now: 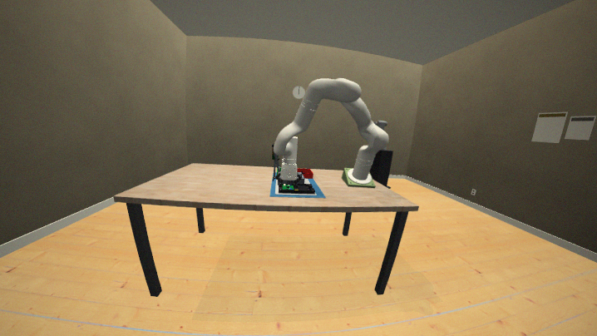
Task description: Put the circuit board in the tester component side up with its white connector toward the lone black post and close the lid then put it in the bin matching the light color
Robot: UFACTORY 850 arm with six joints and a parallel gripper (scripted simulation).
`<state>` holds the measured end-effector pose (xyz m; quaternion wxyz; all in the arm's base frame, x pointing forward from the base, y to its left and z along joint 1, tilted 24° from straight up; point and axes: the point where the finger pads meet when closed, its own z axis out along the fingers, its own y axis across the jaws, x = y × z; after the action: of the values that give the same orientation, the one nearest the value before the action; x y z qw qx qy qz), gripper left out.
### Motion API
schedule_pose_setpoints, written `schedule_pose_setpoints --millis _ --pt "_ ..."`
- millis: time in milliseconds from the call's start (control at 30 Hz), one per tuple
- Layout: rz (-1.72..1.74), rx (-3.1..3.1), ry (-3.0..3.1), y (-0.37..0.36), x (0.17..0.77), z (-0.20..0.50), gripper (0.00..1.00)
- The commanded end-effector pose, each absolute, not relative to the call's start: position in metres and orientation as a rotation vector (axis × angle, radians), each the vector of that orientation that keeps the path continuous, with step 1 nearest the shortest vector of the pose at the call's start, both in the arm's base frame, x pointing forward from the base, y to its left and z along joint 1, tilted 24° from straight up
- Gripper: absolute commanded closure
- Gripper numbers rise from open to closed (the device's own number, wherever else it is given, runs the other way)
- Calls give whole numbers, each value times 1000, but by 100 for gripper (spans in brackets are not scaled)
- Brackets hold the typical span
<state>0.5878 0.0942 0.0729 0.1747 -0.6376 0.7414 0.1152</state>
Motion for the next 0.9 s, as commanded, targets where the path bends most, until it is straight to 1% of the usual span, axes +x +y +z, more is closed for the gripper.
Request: schedule_pose_setpoints --millis 0,867 --pt "324 -1806 2100 94 589 74 21" --pt "324 -1806 2100 93 588 76 21"
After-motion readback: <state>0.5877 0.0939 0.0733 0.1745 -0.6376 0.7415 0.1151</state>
